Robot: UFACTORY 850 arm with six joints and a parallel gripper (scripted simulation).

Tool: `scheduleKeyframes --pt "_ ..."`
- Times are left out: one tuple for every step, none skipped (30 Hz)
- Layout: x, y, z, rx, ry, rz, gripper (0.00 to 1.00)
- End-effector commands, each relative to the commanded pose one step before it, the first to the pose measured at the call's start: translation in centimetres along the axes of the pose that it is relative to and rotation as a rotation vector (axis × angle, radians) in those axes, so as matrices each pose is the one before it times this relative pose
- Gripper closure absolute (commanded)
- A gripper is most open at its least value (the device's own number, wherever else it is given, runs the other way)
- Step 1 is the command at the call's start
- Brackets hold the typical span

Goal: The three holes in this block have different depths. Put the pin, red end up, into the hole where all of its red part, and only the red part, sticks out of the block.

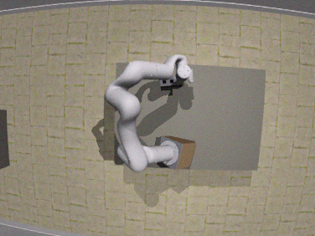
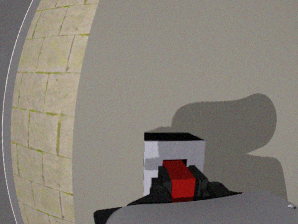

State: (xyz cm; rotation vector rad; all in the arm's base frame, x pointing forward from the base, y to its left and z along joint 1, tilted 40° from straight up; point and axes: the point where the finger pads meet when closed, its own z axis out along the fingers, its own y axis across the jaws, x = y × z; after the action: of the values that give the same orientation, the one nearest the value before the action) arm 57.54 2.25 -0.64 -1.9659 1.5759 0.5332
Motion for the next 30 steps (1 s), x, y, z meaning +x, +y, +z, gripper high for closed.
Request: scheduleKeyframes --pt "0.026 -0.08 -0.102 0.00159 0.00084 -0.00051 1.0" --pt "0.0 0.0 0.0 0.0 0.0 0.0 1.0" --pt "0.0 0.0 0.0 0.0 0.0 0.0 1.0" --pt "-0.039 -0.005 -1.49 0.00002 0.0 0.00001 1.0" --pt "0.0 0.0 0.0 0.0 0.0 0.0 1.0" --pt "0.0 0.0 0.0 0.0 0.0 0.0 1.0" --pt "0.0 0.0 0.0 0.0 0.0 0.0 1.0" --pt "0.0 0.0 0.0 0.0 0.0 0.0 1.0" --pt "0.0 0.0 0.0 0.0 0.0 0.0 1.0" --pt "0.0 0.0 0.0 0.0 0.0 0.0 1.0" --pt "0.0 0.0 0.0 0.0 0.0 0.0 1.0" --pt "0.0 0.0 0.0 0.0 0.0 0.0 1.0" --pt "0.0 0.0 0.0 0.0 0.0 0.0 1.0" --pt "0.0 0.0 0.0 0.0 0.0 0.0 1.0" --pt "0.0 0.0 0.0 0.0 0.0 0.0 1.0" --pt "0.0 0.0 0.0 0.0 0.0 0.0 1.0" --pt "0.0 0.0 0.0 0.0 0.0 0.0 1.0" --pt "0.0 0.0 0.0 0.0 0.0 0.0 1.0" --pt "0.0 0.0 0.0 0.0 0.0 0.0 1.0" --pt "0.0 0.0 0.0 0.0 0.0 0.0 1.0" --pt "0.061 0.0 -1.486 0.0001 0.00004 -0.00002 1.0" --pt "0.0 0.0 0.0 0.0 0.0 0.0 1.0" --pt "0.0 0.0 0.0 0.0 0.0 0.0 1.0" --pt "0.0 0.0 0.0 0.0 0.0 0.0 1.0" --pt "0.0 0.0 0.0 0.0 0.0 0.0 1.0" --pt "0.0 0.0 0.0 0.0 0.0 0.0 1.0" --pt "0.0 0.0 0.0 0.0 0.0 0.0 1.0" --pt "0.0 0.0 0.0 0.0 0.0 0.0 1.0" --pt "0.0 0.0 0.0 0.0 0.0 0.0 1.0" --pt "0.0 0.0 0.0 0.0 0.0 0.0 1.0"
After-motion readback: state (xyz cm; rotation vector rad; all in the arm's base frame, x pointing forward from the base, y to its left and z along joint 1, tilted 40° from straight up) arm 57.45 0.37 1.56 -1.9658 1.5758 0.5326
